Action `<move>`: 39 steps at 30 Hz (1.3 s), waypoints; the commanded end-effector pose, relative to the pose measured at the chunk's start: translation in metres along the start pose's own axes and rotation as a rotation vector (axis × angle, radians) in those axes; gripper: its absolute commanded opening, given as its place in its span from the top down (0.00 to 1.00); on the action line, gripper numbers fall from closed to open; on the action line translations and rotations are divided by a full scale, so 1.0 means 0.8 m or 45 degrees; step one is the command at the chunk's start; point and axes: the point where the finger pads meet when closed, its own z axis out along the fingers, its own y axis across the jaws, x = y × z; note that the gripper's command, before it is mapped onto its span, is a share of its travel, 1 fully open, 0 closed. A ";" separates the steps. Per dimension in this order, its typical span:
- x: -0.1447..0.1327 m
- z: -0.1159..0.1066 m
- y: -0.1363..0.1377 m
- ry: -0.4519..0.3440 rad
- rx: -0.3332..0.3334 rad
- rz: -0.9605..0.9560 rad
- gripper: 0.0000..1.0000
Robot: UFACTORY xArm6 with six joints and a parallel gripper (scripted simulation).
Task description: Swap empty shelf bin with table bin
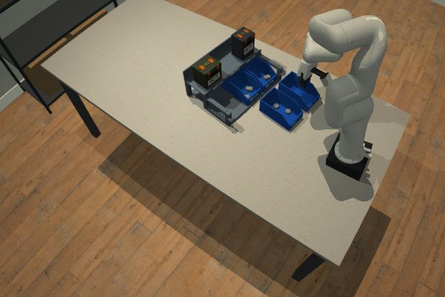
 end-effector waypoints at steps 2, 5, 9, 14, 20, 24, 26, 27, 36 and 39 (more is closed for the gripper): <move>-0.002 -0.001 -0.001 -0.004 0.002 0.000 0.74; -0.002 -0.001 -0.001 -0.004 0.002 0.000 0.74; -0.002 -0.001 -0.001 -0.004 0.002 0.000 0.74; -0.002 -0.001 -0.001 -0.004 0.002 0.000 0.74; -0.002 -0.003 -0.001 -0.004 0.002 0.000 0.74; -0.002 -0.005 -0.001 -0.004 0.002 0.000 0.74; -0.002 -0.005 -0.001 -0.004 0.002 0.000 0.74; -0.002 -0.006 -0.001 -0.004 0.002 0.000 0.74; -0.001 -0.016 -0.001 -0.004 0.002 0.000 0.74; -0.001 -0.020 -0.001 -0.004 0.002 0.000 0.74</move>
